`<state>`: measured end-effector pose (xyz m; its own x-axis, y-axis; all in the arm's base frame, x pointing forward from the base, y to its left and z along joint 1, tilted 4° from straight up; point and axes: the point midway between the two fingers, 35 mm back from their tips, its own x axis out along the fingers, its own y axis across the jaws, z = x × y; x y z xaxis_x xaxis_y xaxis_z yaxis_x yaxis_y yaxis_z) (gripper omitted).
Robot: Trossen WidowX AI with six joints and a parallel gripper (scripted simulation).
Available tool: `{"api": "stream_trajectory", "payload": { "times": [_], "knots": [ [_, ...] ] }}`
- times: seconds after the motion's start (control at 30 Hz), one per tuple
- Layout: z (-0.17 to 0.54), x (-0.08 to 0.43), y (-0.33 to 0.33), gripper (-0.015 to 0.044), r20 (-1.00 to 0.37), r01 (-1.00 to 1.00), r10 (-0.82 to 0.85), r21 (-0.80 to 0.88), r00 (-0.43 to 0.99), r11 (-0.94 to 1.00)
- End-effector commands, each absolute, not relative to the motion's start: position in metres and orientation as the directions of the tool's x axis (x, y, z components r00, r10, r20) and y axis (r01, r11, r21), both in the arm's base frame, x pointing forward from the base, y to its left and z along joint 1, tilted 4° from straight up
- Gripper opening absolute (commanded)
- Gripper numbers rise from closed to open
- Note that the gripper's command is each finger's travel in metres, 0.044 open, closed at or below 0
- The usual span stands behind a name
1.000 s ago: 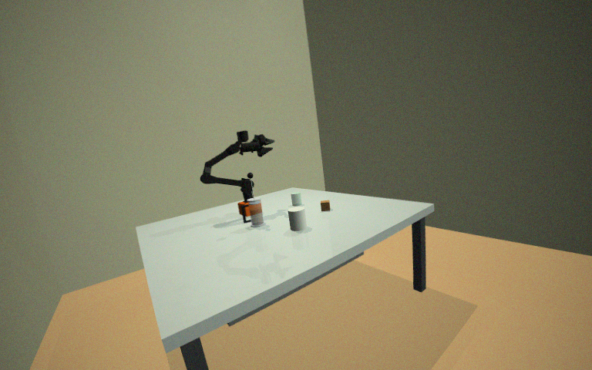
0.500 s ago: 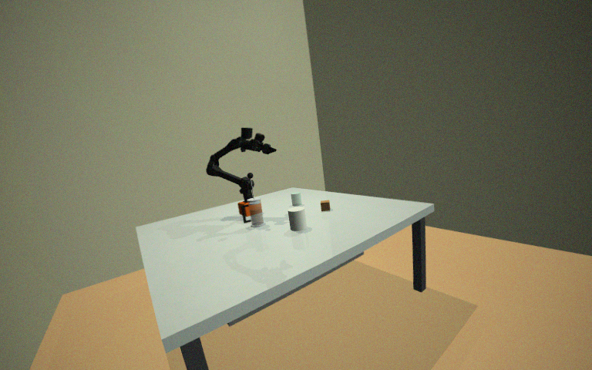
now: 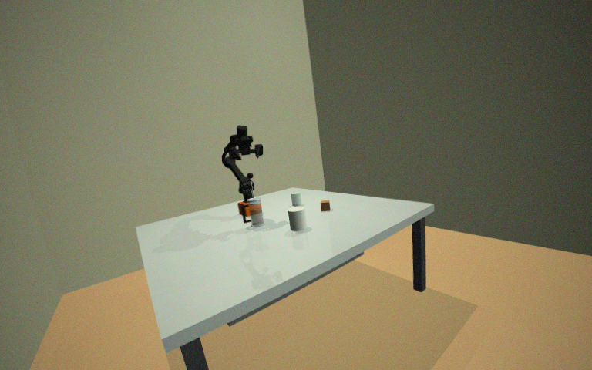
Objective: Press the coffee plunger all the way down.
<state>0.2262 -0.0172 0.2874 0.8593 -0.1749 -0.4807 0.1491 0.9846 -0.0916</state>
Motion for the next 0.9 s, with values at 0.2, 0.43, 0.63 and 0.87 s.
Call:
{"api": "stream_trajectory", "payload": {
  "times": [0.2,0.43,0.63,0.87],
  "knots": [
    [0.238,0.227,-0.035,0.0440,-0.506,0.229,-0.234,-0.073,0.830,0.971],
    [0.225,0.229,-0.036,0.0440,-0.506,0.226,-0.231,-0.073,0.831,0.971],
    [0.222,0.236,-0.037,0.0440,-0.506,0.226,-0.231,-0.073,0.831,0.971],
    [0.216,0.245,-0.040,0.0440,-0.505,0.226,-0.231,-0.073,0.831,0.971]
  ]
}}
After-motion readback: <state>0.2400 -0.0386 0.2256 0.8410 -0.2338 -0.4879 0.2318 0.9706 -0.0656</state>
